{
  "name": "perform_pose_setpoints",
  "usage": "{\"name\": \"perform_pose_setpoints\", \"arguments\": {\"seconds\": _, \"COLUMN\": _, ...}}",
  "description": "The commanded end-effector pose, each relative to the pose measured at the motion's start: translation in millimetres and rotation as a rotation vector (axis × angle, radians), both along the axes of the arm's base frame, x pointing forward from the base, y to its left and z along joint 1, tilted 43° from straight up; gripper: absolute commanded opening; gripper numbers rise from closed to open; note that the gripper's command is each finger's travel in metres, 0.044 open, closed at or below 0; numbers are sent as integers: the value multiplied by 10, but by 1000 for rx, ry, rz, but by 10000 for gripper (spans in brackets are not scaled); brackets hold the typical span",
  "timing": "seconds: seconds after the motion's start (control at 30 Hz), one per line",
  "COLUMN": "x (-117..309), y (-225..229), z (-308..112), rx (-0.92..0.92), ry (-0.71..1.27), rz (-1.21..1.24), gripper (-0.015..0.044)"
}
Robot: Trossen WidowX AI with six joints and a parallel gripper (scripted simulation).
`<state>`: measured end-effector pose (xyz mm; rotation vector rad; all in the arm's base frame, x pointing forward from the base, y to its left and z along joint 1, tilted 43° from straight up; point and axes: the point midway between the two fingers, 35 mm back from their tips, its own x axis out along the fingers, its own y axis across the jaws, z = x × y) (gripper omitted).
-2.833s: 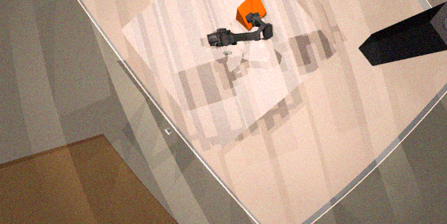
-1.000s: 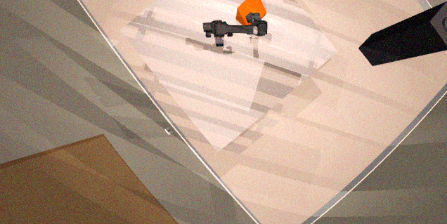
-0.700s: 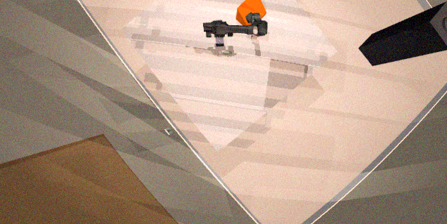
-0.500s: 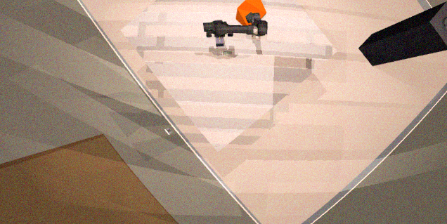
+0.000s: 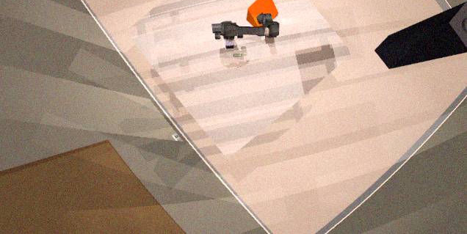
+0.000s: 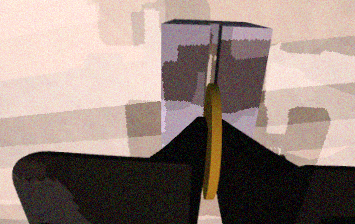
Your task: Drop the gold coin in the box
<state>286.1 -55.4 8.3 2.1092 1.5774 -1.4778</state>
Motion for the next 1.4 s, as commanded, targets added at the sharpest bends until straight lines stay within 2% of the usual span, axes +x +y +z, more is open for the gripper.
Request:
{"name": "perform_pose_setpoints", "arguments": {"seconds": 0.0, "x": -37, "y": 11, "z": -40, "rx": 1, "ry": 17, "rz": -6, "gripper": 0}}
{"name": "perform_pose_setpoints", "arguments": {"seconds": 1.37, "x": -52, "y": 39, "z": -29, "rx": 1, "ry": 23, "rz": -12, "gripper": 0}}
